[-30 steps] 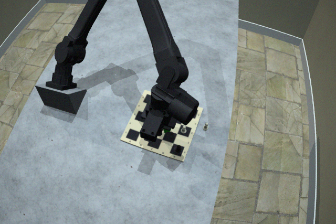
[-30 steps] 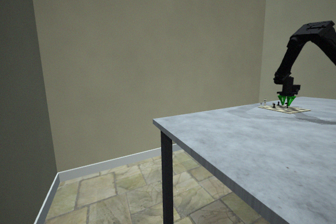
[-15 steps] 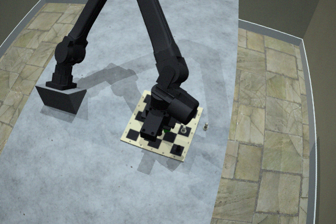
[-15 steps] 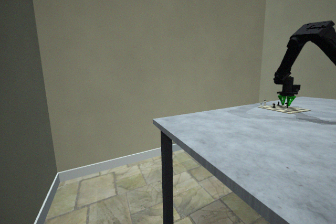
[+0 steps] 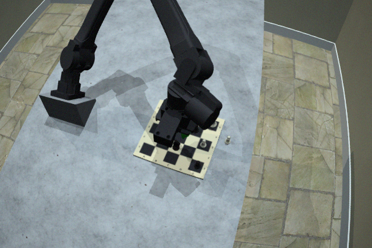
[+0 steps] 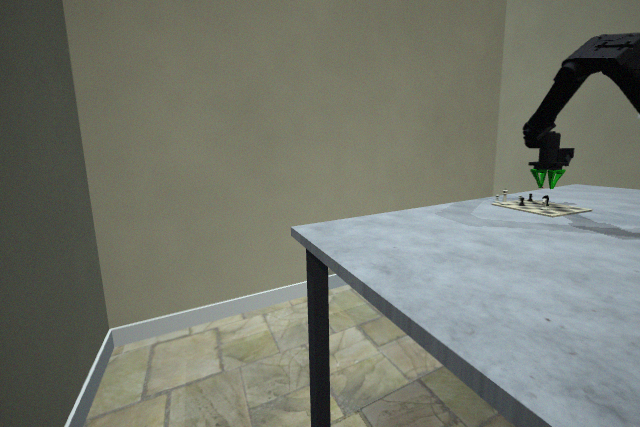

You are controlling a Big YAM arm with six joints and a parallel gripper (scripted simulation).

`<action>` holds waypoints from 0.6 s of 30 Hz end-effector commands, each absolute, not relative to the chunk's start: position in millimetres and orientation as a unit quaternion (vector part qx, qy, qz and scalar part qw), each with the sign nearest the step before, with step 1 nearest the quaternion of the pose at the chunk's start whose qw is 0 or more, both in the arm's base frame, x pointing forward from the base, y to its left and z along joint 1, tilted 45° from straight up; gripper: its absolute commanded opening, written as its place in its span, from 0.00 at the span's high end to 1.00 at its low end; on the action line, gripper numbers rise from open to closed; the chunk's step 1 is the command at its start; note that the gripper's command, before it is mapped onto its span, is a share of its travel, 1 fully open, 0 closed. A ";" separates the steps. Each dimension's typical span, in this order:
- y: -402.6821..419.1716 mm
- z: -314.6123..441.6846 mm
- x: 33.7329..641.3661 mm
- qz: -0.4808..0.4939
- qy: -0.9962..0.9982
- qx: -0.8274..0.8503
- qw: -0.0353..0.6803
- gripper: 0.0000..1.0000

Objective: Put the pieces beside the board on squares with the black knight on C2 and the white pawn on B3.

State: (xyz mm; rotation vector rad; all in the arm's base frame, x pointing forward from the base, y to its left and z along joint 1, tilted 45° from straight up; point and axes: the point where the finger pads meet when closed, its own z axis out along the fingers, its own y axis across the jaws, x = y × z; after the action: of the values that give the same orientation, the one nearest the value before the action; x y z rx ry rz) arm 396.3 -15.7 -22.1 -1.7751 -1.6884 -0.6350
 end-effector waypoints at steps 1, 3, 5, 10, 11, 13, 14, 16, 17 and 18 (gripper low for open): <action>-50.7 12.5 418.5 -0.263 -0.645 -0.666 0.266 0.63; -55.9 17.8 418.7 -0.263 -0.645 -0.666 0.266 0.63; -59.4 21.4 418.7 -0.263 -0.645 -0.666 0.265 0.63; -52.8 8.8 398.4 -0.252 -0.635 -0.670 0.291 0.63; -54.4 10.7 401.8 -0.254 -0.636 -0.670 0.288 0.63; -58.0 14.5 410.0 -0.257 -0.640 -0.668 0.279 0.00; -58.0 14.5 410.0 -0.257 -0.640 -0.668 0.279 0.00; -58.1 14.4 410.2 -0.257 -0.640 -0.668 0.279 0.00; -58.1 14.4 410.2 -0.257 -0.639 -0.669 0.279 0.00; -58.1 14.3 410.3 -0.257 -0.638 -0.670 0.279 0.00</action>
State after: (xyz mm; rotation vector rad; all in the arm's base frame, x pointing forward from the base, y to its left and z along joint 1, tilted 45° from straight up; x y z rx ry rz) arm 399.3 -40.2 4.5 -1.7658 -1.7011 -0.6577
